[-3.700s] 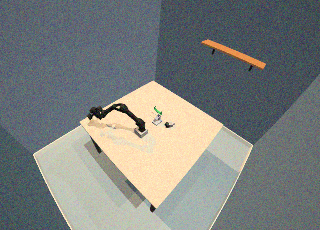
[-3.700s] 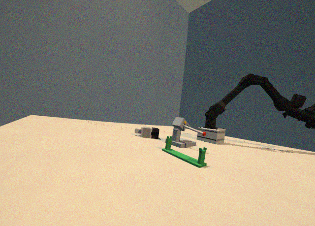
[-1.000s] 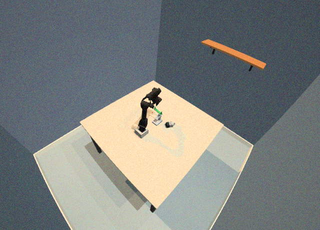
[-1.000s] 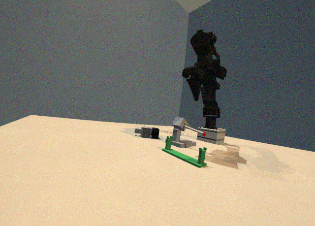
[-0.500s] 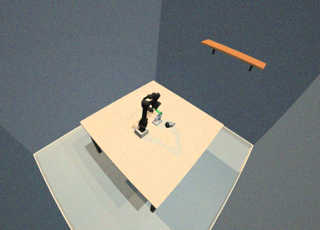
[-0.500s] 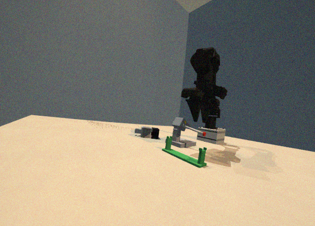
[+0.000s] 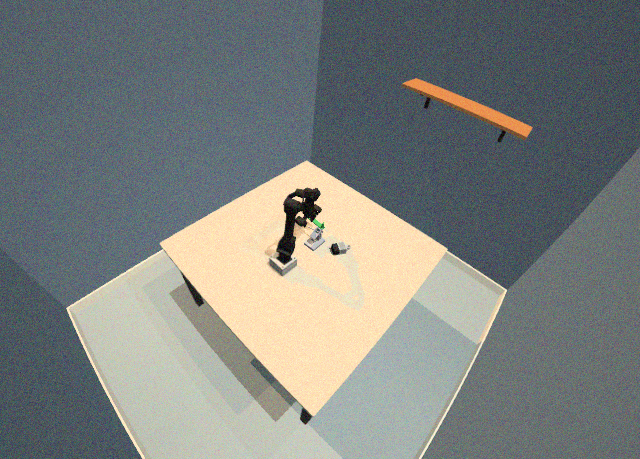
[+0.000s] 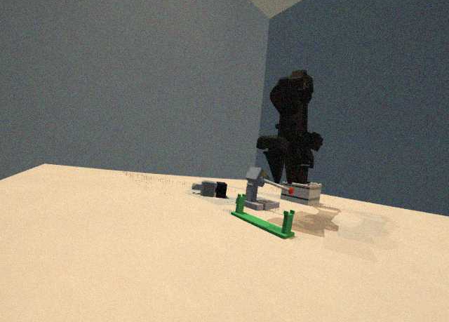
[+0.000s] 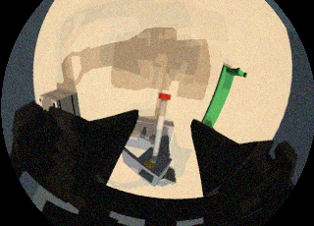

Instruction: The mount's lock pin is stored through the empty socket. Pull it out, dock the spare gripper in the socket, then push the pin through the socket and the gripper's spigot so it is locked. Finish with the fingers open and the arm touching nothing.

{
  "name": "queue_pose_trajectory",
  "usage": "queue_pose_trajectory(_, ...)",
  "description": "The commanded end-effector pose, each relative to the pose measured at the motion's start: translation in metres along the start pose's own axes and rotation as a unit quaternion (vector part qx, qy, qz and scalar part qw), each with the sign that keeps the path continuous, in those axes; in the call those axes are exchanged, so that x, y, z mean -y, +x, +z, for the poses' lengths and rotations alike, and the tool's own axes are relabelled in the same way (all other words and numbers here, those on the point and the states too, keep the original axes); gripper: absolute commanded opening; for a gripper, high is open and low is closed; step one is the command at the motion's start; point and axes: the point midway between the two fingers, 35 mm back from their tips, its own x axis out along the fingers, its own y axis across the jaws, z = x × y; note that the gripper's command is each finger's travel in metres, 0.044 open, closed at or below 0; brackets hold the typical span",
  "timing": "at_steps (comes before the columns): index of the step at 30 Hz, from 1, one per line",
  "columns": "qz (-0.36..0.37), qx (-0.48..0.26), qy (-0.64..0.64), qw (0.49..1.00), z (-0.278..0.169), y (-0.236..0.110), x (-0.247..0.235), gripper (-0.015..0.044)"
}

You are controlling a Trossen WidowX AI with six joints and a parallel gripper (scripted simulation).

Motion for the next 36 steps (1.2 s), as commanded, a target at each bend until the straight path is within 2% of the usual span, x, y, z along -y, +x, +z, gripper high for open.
queue_pose_trajectory(1,0.007,0.0,-0.002,1.0,0.0,0.009,-0.002,0.03)
queue_pose_trajectory(18,0.007,-0.001,-0.002,1.0,-0.001,0.036,-0.004,0.03)
queue_pose_trajectory(28,0.007,-0.001,-0.002,1.0,-0.001,0.037,-0.004,0.03)
queue_pose_trajectory(36,0.007,-0.001,-0.002,1.0,-0.001,0.037,-0.004,0.009)
